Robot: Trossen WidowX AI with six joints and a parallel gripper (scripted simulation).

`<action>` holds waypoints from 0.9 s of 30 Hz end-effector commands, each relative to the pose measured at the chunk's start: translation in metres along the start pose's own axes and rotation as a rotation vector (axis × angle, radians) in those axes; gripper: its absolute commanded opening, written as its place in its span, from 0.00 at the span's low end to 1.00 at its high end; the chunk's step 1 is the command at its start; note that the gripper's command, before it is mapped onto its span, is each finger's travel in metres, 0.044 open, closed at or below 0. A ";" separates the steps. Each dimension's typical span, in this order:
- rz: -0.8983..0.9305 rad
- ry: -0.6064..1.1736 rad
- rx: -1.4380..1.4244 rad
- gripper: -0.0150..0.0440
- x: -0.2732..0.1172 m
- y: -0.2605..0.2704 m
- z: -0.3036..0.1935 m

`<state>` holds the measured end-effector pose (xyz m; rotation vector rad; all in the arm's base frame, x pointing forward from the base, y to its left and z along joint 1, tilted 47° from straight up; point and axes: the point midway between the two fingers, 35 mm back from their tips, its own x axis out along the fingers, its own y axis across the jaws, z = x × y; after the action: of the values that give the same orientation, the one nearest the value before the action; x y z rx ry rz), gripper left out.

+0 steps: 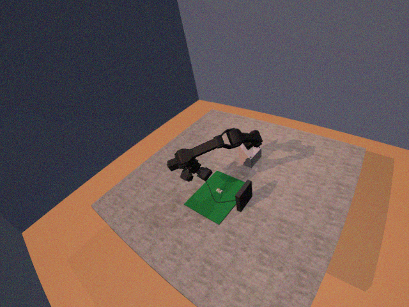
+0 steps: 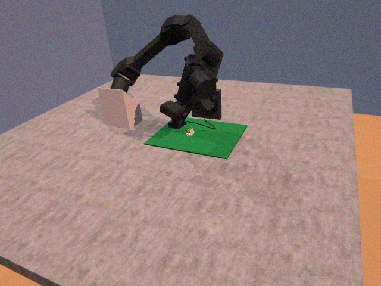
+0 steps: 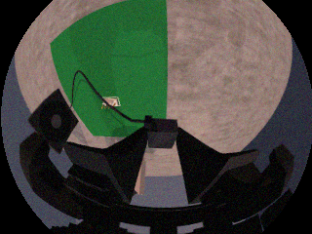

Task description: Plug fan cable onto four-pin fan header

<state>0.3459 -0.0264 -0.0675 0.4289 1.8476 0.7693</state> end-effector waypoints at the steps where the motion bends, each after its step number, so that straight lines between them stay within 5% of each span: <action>1: 0.012 -0.079 0.127 0.25 -0.005 0.003 -0.003; 18: 0.152 -0.307 0.607 0.25 -0.002 0.017 -0.020; 27: 0.159 -0.314 0.625 0.25 -0.001 0.018 -0.021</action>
<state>0.3249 -0.0190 -0.0524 1.0255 1.7524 0.1989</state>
